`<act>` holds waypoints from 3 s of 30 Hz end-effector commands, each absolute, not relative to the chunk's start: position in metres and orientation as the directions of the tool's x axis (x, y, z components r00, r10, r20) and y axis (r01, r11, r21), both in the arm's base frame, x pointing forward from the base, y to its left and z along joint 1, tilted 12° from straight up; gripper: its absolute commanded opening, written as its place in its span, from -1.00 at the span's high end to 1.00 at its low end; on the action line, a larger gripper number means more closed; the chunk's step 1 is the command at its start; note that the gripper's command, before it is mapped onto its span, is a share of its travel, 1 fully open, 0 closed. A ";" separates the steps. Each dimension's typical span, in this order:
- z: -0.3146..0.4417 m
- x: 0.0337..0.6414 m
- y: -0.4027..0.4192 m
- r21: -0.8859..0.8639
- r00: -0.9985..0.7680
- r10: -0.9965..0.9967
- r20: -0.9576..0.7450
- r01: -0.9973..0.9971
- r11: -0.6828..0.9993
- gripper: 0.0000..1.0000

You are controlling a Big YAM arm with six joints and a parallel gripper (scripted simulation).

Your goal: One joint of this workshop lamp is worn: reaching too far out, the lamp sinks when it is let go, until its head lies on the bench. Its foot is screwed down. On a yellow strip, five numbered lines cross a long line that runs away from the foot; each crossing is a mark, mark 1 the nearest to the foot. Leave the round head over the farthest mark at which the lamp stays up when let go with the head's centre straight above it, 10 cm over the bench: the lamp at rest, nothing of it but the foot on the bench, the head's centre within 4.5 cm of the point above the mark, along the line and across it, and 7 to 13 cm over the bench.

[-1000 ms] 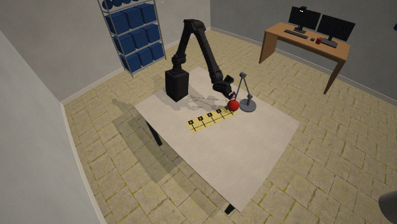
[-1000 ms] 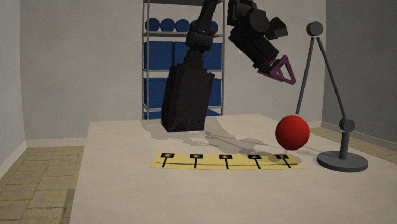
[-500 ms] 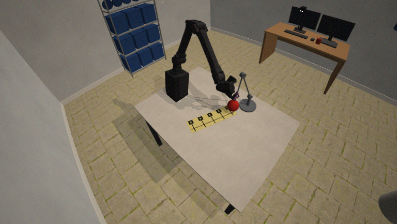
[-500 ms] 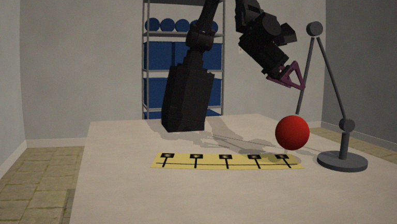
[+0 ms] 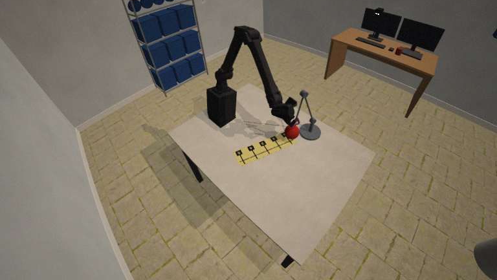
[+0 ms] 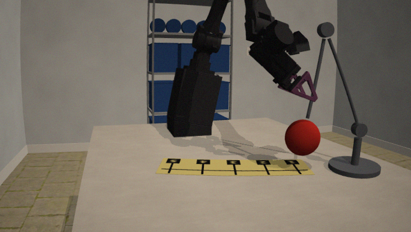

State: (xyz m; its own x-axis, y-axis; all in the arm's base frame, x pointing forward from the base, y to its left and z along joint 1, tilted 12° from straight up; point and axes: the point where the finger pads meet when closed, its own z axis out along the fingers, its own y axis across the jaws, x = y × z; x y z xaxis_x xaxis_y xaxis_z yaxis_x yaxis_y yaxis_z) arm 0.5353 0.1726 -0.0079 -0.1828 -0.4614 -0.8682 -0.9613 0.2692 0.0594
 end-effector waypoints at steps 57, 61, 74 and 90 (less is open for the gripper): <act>-0.013 0.538 0.172 0.070 -0.200 -0.456 -0.867 -0.956 0.286 1.00; -0.016 0.535 0.165 0.069 -0.201 -0.453 -0.869 -0.954 0.292 1.00; -0.023 0.529 0.146 0.067 -0.203 -0.446 -0.872 -0.951 0.303 1.00; -0.030 0.522 0.117 0.064 -0.196 -0.448 -0.872 -0.954 0.292 1.00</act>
State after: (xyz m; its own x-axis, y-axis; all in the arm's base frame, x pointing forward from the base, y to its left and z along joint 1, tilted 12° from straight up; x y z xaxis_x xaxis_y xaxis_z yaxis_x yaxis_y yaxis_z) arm 0.5243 0.1474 -0.0190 -0.1682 -0.4393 -0.8825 -0.9640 0.2602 0.0542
